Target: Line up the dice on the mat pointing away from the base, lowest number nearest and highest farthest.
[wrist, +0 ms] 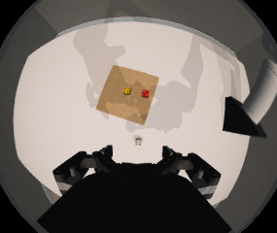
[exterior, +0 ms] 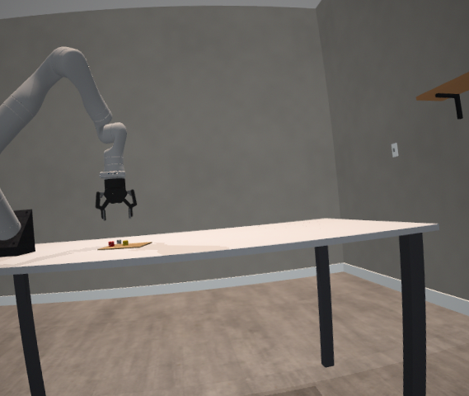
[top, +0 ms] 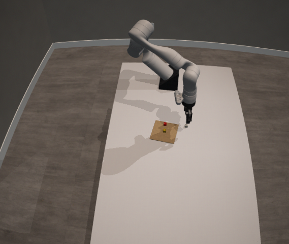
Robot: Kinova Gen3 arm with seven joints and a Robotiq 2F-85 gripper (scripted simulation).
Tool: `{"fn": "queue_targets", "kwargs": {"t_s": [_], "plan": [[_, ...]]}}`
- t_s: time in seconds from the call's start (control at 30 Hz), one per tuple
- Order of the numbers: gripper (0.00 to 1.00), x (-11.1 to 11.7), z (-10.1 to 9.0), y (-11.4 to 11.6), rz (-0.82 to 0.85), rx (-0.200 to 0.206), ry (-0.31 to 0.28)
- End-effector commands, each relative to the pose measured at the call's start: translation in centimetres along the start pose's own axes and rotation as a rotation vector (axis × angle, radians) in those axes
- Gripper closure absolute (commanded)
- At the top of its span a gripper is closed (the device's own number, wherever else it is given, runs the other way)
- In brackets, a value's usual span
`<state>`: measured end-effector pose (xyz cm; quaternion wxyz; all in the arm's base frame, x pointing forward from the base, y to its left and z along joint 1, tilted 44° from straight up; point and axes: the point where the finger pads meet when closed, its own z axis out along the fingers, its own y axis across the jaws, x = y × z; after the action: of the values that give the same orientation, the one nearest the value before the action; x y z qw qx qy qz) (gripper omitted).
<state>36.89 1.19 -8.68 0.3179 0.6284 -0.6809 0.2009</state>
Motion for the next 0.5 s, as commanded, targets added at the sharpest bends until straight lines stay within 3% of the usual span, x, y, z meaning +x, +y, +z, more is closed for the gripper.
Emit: {"fn": "queue_targets", "kwargs": {"t_s": [0.0, 0.33, 0.37, 0.47], "plan": [[0.00, -0.24, -0.07, 0.07, -0.003, 0.004, 0.002], [0.00, -0.45, -0.03, 0.10, 0.025, 0.006, 0.003], [0.69, -0.45, -0.03, 0.10, 0.025, 0.006, 0.003], [0.69, -0.45, -0.03, 0.10, 0.025, 0.006, 0.003]]}}
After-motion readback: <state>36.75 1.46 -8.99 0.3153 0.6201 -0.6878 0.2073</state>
